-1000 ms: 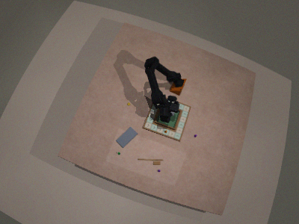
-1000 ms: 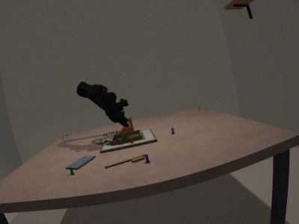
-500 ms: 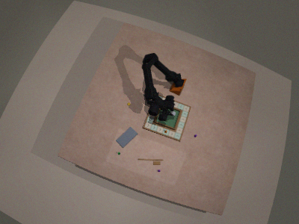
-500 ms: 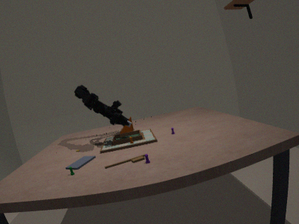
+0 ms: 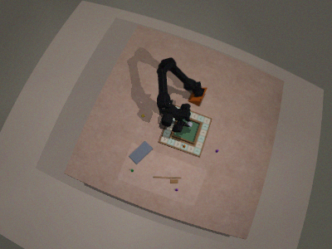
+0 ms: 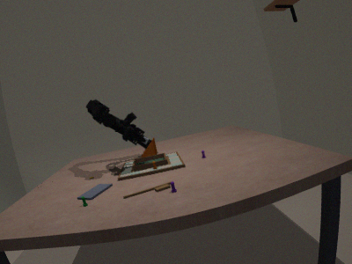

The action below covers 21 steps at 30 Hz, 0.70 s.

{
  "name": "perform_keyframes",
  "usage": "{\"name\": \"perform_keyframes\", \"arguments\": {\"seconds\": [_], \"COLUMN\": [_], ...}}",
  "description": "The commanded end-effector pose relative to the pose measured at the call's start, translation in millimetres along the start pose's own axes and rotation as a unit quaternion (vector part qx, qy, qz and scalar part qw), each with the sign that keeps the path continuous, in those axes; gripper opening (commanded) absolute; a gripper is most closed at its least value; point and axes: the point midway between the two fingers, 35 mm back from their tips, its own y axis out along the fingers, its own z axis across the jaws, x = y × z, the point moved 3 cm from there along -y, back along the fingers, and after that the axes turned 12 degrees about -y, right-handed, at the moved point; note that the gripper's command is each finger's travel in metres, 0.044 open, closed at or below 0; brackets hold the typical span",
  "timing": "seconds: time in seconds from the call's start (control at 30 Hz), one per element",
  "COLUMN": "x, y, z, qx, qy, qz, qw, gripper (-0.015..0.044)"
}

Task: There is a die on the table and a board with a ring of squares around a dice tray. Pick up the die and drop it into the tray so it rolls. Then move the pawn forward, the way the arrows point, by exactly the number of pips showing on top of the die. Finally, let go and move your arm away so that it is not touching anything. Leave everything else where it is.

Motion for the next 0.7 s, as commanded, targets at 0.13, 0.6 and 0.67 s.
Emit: {"name": "perform_keyframes", "arguments": {"seconds": [0.13,0.6,0.67], "x": [0.0,29.3,29.2], "y": [-0.2,-26.4,-24.6], "z": [-0.1,-6.5,-6.3], "qx": [-0.001,0.001,0.006], "qy": [0.000,0.001,0.002], "qz": [0.000,-0.004,0.003], "qw": [1.000,1.000,1.000], "gripper": [0.0026,0.0394,0.0440]}}
